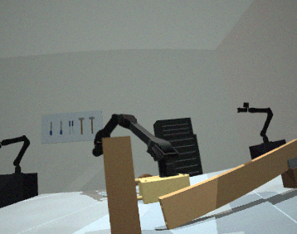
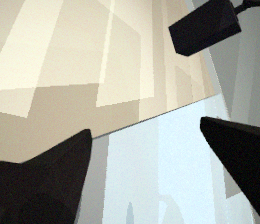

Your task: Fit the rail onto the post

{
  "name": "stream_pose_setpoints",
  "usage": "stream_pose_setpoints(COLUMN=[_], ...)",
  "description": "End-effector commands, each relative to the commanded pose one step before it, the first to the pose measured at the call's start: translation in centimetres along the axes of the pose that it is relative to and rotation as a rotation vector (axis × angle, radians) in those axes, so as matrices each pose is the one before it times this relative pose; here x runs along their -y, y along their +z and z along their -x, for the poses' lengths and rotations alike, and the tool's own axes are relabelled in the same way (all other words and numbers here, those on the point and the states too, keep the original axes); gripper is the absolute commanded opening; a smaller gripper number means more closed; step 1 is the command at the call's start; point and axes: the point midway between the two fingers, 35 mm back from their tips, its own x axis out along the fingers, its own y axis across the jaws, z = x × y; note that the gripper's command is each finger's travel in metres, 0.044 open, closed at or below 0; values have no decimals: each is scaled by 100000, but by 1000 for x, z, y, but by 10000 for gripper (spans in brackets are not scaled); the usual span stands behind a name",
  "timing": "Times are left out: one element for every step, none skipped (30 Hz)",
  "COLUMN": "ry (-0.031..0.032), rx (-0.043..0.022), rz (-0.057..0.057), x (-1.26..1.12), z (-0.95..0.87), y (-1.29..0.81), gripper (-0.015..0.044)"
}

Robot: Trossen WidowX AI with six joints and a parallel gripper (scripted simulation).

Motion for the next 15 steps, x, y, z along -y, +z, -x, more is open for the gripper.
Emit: stream_pose_setpoints(ry=[120, 358, 592, 819, 1036, 1578, 2214, 2202, 2188, 2174, 2356, 2541, 2535, 2515, 2496], rx=[100, 301, 506, 718, 939, 1355, 1799, 1819, 1836, 1854, 2041, 2242, 2279, 2301, 2322], rz=[324, 972, 1621, 2273, 2928, 3120, 2728, 2760, 2789, 2817, 3106, 3392, 3385, 3424, 3462], x=[-41, -123, -206, -289, -375, -550, -743, -757, -772, -785, -871, -961, -975, -994, -1012], z=[70, 210, 349, 487, 624, 863, 1099, 1091, 1082, 1072, 1159, 1247, 1235, 1222, 1208], y=[-18, -54, -89, -124, -156, -186, -198, -193, -187, -180, -191, -198, -182, -171, -159], gripper=[426, 440, 440, 440, 440, 440, 440, 440, 440, 440, 440, 440, 440, 440, 440])
